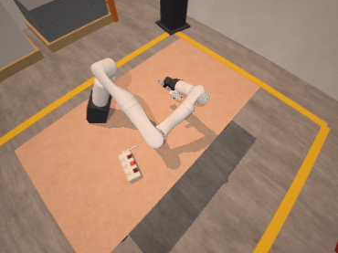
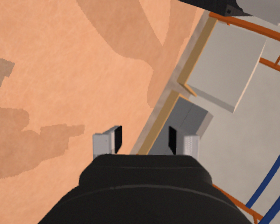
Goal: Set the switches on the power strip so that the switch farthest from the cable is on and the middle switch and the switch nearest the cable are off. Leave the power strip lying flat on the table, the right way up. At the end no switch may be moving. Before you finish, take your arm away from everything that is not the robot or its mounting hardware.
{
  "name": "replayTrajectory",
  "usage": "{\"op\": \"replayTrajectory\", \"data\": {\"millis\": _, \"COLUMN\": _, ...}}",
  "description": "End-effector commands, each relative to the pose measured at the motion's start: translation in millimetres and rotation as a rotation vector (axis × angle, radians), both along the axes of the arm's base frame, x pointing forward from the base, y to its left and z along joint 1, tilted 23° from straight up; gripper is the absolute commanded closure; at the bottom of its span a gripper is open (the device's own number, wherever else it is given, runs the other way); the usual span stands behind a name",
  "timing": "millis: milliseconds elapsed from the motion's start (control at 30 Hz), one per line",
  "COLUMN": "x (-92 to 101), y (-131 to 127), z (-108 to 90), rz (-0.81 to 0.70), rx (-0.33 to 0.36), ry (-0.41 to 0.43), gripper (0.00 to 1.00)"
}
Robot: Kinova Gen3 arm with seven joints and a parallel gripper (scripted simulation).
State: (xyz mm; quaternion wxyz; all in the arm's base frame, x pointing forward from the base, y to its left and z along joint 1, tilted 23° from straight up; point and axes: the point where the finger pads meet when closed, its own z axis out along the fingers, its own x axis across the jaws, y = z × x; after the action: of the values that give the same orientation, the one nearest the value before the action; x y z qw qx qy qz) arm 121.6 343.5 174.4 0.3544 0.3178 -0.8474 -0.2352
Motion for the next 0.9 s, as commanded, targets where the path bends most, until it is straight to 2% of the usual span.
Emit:
{"op": "replayTrajectory", "data": {"millis": 0, "x": 0.8, "y": -0.6, "z": -0.3, "rz": -0.003, "rx": -0.003, "ry": -0.001, "gripper": 0.00}}
{"op": "replayTrajectory", "data": {"millis": 100, "x": 0.8, "y": -0.6, "z": -0.3, "rz": -0.003, "rx": -0.003, "ry": -0.001, "gripper": 0.00}}
{"op": "replayTrajectory", "data": {"millis": 133, "x": 2.9, "y": -4.1, "z": -7.0, "rz": -0.022, "rx": -0.046, "ry": -0.007, "gripper": 0.00}}
{"op": "replayTrajectory", "data": {"millis": 267, "x": 2.9, "y": -4.1, "z": -7.0, "rz": -0.022, "rx": -0.046, "ry": -0.007, "gripper": 0.00}}
{"op": "replayTrajectory", "data": {"millis": 300, "x": 5.4, "y": -7.8, "z": -13.6, "rz": -0.043, "rx": -0.088, "ry": -0.013, "gripper": 0.00}}
{"op": "replayTrajectory", "data": {"millis": 433, "x": 5.4, "y": -7.8, "z": -13.6, "rz": -0.043, "rx": -0.088, "ry": -0.013, "gripper": 0.00}}
{"op": "replayTrajectory", "data": {"millis": 467, "x": 8.3, "y": -11.7, "z": -20.1, "rz": -0.065, "rx": -0.131, "ry": -0.019, "gripper": 0.00}}
{"op": "replayTrajectory", "data": {"millis": 667, "x": 8.3, "y": -11.7, "z": -20.1, "rz": -0.065, "rx": -0.131, "ry": -0.019, "gripper": 0.00}}
{"op": "replayTrajectory", "data": {"millis": 700, "x": 11.5, "y": -15.9, "z": -26.5, "rz": -0.089, "rx": -0.173, "ry": -0.026, "gripper": 0.00}}
{"op": "replayTrajectory", "data": {"millis": 833, "x": 11.5, "y": -15.9, "z": -26.5, "rz": -0.089, "rx": -0.173, "ry": -0.026, "gripper": 0.00}}
{"op": "replayTrajectory", "data": {"millis": 867, "x": 15.1, "y": -20.2, "z": -32.7, "rz": -0.115, "rx": -0.215, "ry": -0.033, "gripper": 0.00}}
